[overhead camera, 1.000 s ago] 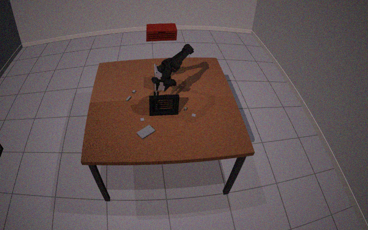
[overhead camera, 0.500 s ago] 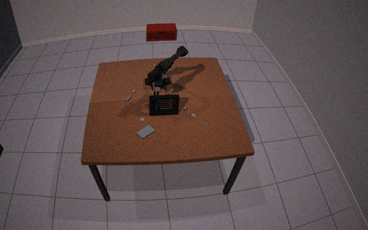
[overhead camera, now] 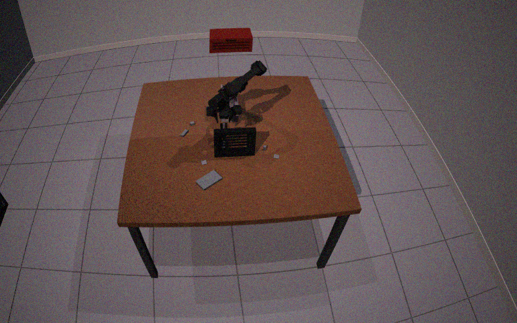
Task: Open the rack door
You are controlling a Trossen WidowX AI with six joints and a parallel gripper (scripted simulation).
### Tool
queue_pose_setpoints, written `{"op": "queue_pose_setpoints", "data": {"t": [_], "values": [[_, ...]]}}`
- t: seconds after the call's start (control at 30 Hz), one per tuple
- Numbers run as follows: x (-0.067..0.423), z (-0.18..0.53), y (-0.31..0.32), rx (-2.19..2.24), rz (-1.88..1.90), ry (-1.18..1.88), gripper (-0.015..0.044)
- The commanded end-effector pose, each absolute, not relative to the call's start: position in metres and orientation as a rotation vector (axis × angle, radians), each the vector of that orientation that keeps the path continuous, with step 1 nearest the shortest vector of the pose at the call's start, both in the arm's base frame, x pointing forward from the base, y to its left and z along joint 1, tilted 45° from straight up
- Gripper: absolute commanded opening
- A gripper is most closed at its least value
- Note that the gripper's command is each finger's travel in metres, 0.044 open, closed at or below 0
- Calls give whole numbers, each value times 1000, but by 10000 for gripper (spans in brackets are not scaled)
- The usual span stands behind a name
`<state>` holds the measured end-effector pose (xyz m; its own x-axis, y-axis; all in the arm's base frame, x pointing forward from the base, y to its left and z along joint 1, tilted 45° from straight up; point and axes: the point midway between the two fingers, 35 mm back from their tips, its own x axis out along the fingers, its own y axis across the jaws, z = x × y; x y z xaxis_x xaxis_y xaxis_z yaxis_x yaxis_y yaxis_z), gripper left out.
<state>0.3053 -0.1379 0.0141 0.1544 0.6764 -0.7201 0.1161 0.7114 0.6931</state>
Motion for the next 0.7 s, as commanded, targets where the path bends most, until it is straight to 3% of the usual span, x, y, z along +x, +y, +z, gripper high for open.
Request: {"op": "queue_pose_setpoints", "data": {"t": [0.0,0.67], "values": [[305,8,-131,732,458,1387,298],[310,-15,-108,732,459,1386,298]]}}
